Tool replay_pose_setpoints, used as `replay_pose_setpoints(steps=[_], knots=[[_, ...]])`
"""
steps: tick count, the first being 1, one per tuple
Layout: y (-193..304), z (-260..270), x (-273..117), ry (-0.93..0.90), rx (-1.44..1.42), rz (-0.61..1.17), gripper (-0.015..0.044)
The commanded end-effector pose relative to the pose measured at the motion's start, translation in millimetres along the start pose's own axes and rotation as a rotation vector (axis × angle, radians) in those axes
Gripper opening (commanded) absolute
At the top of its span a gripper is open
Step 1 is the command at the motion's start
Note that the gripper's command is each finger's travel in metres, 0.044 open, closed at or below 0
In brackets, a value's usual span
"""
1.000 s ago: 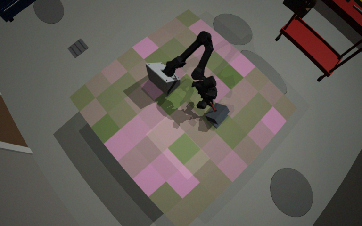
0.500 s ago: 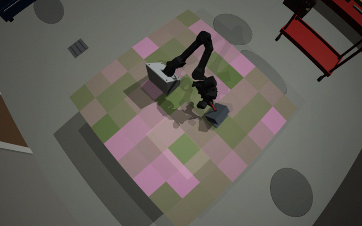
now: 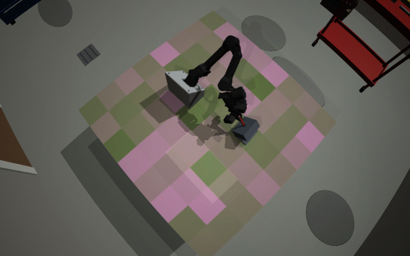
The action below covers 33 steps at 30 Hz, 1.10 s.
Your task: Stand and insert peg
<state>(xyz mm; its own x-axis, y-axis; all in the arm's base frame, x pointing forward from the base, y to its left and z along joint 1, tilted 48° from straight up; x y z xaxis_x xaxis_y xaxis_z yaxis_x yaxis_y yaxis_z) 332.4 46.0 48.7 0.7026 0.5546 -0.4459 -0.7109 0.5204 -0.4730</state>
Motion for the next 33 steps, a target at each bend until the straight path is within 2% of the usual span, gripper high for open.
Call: replay_pose_setpoints(steps=[1, 33], knots=[[-3.0, 0.9, 1.2, -0.002, -0.003, -0.007, 0.0000], [-2.2, -0.3, 14.7, -0.003, -0.003, -0.007, 0.0000]])
Point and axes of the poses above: the point midway between the two fingers, 35 mm back from their tips, its own x axis out along the fingers, its own z axis across the jaws, y = z × x, the point moved 3 cm from there along -x, back along the fingers, and after that the axes turned 15 degrees about x, right-handed, at the moved point
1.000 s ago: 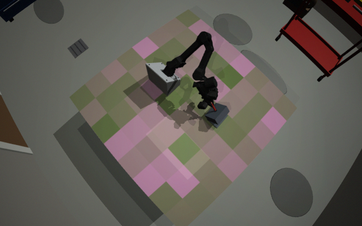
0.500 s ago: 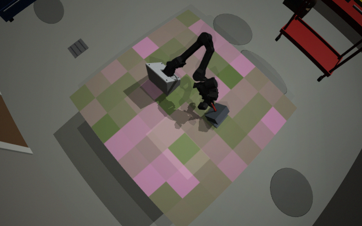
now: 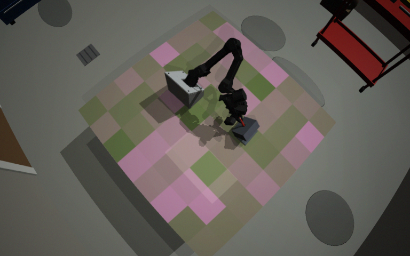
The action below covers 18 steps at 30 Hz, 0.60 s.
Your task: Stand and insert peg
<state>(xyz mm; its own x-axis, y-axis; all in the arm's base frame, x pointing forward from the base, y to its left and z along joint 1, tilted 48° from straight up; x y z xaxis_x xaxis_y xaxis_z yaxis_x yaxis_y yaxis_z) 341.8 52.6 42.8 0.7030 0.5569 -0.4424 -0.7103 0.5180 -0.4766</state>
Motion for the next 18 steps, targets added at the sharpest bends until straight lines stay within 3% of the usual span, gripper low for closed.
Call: replay_pose_setpoints(steps=[1, 18], knots=[[-1.6, 0.2, 2.3, 0.002, 0.001, -0.006, 0.0000], [-1.1, 0.2, 11.6, 0.001, 0.001, -0.007, 0.0000]])
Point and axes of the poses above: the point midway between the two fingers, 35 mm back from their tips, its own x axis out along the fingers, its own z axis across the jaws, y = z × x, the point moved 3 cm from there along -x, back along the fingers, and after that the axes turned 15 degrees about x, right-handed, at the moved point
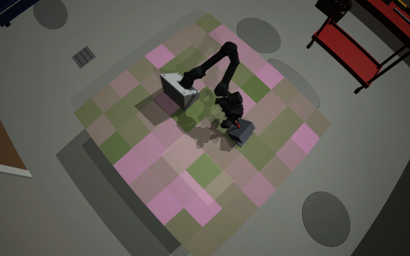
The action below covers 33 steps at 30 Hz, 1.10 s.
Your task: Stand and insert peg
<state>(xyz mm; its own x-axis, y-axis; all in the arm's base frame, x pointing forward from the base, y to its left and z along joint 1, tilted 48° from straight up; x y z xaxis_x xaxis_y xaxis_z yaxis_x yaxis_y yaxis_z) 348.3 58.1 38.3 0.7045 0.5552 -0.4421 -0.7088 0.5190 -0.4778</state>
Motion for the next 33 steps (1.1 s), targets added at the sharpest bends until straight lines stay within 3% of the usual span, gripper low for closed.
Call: replay_pose_setpoints(steps=[1, 25, 33], knots=[[-1.4, 0.4, 2.6, 0.000, 0.002, -0.004, 0.0000], [-0.4, 0.0, 7.2, -0.001, 0.001, 0.003, 0.0000], [-0.4, 0.0, 7.2, -0.001, 0.001, 0.003, 0.0210]])
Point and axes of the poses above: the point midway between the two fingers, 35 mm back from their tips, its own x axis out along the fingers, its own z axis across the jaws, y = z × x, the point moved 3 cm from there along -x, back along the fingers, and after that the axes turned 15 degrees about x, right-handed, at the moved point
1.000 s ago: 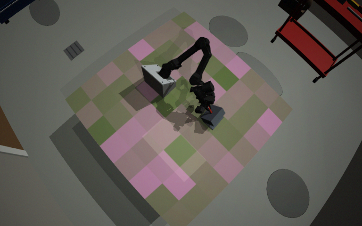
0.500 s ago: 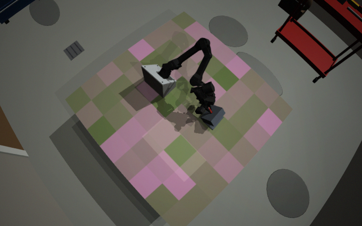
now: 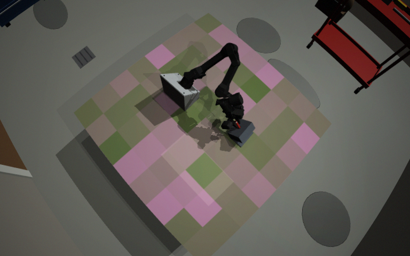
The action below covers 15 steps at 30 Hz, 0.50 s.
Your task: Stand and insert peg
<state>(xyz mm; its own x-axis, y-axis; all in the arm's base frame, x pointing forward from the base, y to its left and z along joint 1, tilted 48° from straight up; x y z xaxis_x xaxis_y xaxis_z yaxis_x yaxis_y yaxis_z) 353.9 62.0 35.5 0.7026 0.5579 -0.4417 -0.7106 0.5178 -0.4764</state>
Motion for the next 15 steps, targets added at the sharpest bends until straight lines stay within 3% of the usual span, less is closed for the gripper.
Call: replay_pose_setpoints(steps=[1, 9, 15], knots=[[0.2, -0.2, -0.1, 0.001, 0.000, 0.000, 0.0236], [-0.4, -0.2, -3.0, 0.001, 0.000, 0.000, 0.0440], [-1.8, -0.3, -9.9, 0.003, -0.001, -0.001, 0.0440]])
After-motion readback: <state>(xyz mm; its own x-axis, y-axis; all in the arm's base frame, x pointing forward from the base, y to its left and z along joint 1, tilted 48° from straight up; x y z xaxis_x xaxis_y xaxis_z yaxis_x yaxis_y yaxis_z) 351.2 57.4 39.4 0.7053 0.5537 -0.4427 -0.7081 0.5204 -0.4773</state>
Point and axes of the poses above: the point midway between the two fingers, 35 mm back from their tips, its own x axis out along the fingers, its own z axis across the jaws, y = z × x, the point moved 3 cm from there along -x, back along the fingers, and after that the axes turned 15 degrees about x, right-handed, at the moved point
